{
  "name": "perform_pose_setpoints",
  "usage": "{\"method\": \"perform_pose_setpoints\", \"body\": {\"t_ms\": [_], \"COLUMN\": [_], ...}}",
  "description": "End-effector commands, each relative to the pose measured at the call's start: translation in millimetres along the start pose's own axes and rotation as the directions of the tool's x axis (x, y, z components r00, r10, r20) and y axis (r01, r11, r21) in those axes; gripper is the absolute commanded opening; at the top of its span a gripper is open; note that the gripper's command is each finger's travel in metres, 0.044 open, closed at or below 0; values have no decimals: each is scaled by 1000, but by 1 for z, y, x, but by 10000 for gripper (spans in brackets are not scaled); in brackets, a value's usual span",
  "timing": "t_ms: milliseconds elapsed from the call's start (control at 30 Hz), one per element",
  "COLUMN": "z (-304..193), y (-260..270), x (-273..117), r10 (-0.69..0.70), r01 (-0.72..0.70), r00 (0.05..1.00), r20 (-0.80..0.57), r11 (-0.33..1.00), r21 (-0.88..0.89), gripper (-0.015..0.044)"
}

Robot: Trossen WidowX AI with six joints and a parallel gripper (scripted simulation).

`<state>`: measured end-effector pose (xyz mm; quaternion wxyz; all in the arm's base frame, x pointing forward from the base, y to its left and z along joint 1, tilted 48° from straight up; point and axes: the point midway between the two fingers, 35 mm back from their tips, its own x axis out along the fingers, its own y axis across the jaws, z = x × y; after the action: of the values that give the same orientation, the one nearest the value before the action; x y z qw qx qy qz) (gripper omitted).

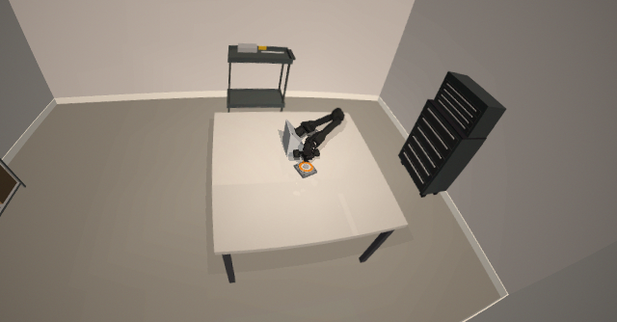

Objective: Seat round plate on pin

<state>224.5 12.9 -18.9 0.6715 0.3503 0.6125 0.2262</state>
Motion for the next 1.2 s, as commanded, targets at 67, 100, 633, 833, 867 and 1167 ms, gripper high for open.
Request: {"method": "perform_pose_setpoints", "body": {"t_ms": [67,100,633,833,867,1167], "z": [2,2,10,14,14,22], "y": [-9,-10,-26,-32,-33,-41], "x": [0,0,-1,-1,-2,-4], "r10": [-14,-14,-14,-15,-15,-15], "r01": [14,14,14,15,15,15], "r00": [1000,1000,1000,1000,1000,1000], "r20": [-4,-4,-4,-3,-3,-3], "r11": [1000,1000,1000,1000,1000,1000], "r21": [-3,-3,-4,-4,-4,-5], "gripper": [0,0,0,0,0,0]}}
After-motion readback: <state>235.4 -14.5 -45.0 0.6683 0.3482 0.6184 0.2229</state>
